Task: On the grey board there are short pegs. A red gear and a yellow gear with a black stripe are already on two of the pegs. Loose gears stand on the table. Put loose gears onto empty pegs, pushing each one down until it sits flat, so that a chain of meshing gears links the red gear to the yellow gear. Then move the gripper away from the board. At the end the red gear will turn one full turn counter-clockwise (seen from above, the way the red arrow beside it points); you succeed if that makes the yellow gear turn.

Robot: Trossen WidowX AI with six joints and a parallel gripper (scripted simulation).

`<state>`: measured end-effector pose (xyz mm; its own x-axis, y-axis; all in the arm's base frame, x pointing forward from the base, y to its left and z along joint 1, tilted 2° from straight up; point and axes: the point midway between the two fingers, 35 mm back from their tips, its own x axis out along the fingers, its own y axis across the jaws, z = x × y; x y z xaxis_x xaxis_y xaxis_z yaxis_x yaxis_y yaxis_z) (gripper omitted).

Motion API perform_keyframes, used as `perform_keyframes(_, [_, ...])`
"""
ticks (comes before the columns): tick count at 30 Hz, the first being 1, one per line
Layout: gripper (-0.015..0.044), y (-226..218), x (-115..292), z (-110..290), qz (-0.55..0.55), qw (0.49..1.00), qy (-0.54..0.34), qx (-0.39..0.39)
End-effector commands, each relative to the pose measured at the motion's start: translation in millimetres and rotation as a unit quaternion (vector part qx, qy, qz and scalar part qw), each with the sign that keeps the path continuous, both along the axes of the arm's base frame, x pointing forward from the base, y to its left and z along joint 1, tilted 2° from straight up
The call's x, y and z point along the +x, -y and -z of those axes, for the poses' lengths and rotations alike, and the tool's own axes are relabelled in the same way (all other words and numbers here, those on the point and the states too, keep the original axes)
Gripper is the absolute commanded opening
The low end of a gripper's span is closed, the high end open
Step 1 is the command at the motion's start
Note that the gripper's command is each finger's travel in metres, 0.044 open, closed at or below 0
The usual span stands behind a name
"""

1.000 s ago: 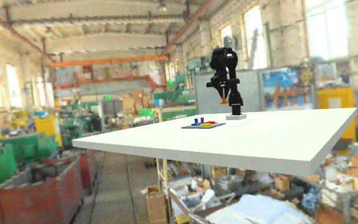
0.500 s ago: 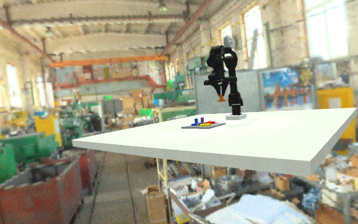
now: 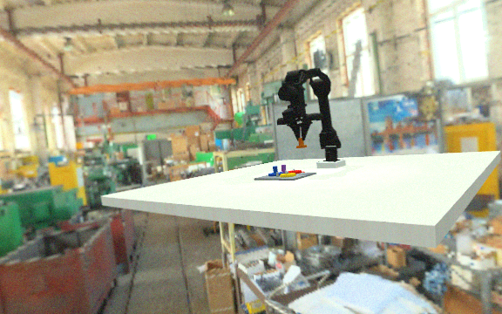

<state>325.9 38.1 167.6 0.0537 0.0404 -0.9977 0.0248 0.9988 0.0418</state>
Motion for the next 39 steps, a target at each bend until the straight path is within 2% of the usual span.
perform_keyframes(1, [0.0,8.1,3.7,7.8,-0.001,1.0,-0.005,0.001])
perform_keyframes(39, [0.0,104.0,25.5,59.6,-0.001,1.0,-0.003,-0.004])
